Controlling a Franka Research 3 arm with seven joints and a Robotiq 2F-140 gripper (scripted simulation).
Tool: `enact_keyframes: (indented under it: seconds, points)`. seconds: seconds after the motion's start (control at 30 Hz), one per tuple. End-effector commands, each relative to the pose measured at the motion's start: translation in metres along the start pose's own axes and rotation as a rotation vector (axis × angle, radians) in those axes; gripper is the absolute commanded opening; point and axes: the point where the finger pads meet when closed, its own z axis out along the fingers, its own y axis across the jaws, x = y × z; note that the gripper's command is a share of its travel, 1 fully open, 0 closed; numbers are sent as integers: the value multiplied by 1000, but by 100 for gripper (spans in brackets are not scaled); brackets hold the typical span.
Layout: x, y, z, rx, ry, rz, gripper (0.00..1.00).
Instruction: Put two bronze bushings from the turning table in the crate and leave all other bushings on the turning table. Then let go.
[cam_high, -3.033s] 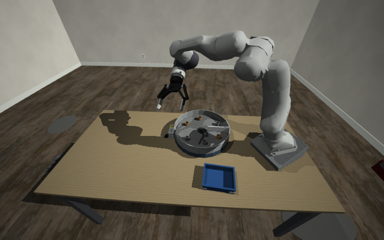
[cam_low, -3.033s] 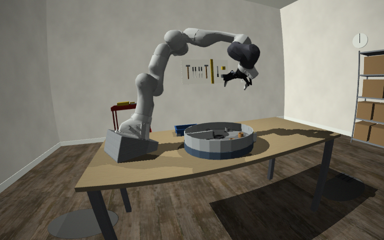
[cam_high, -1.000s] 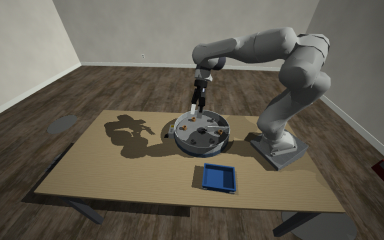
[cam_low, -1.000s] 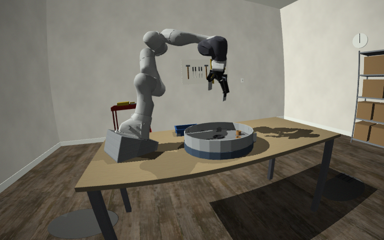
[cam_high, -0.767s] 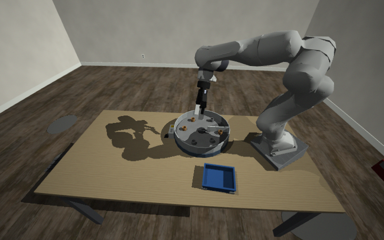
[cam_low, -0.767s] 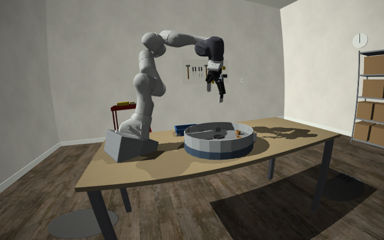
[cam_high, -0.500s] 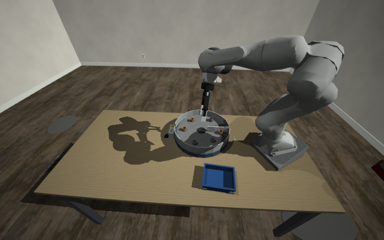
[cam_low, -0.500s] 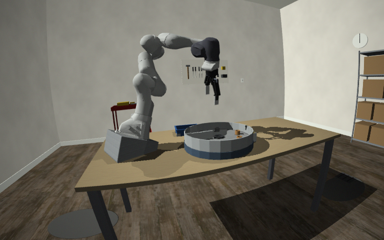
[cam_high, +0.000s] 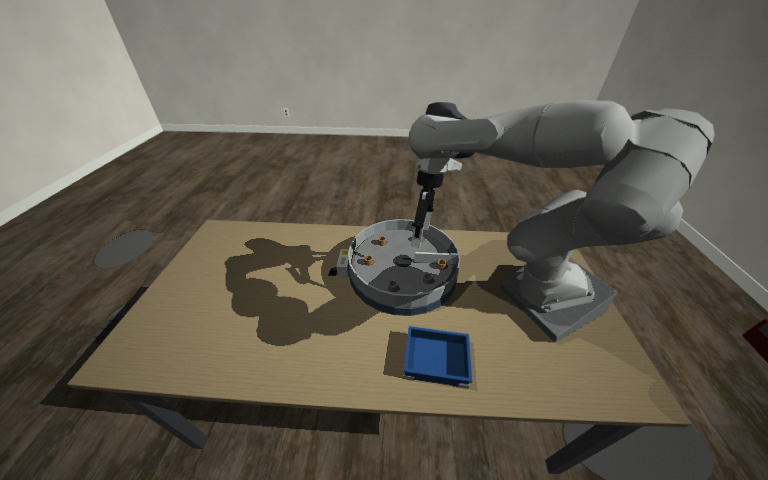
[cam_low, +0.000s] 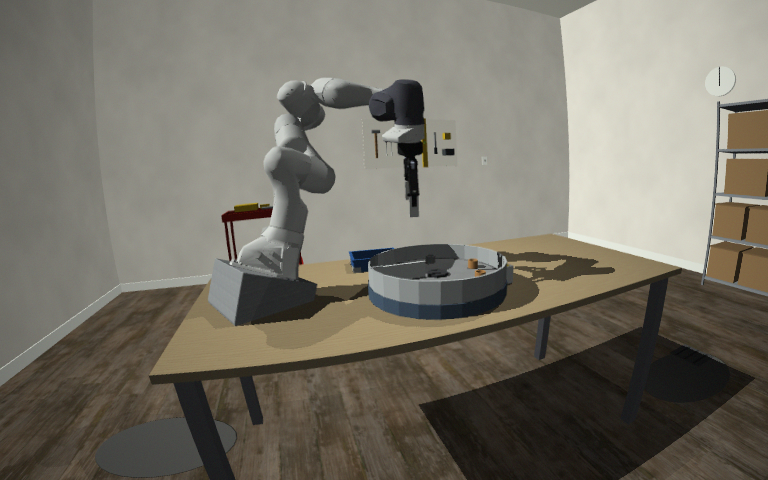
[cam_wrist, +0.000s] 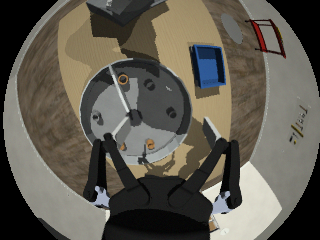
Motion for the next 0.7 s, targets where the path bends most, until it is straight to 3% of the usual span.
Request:
enact_keyframes:
  seconds: [0.0, 0.67]
  points:
    - [10, -13, 3, 47, -6, 161, 100]
    - [69, -78, 14, 261, -64, 518, 100]
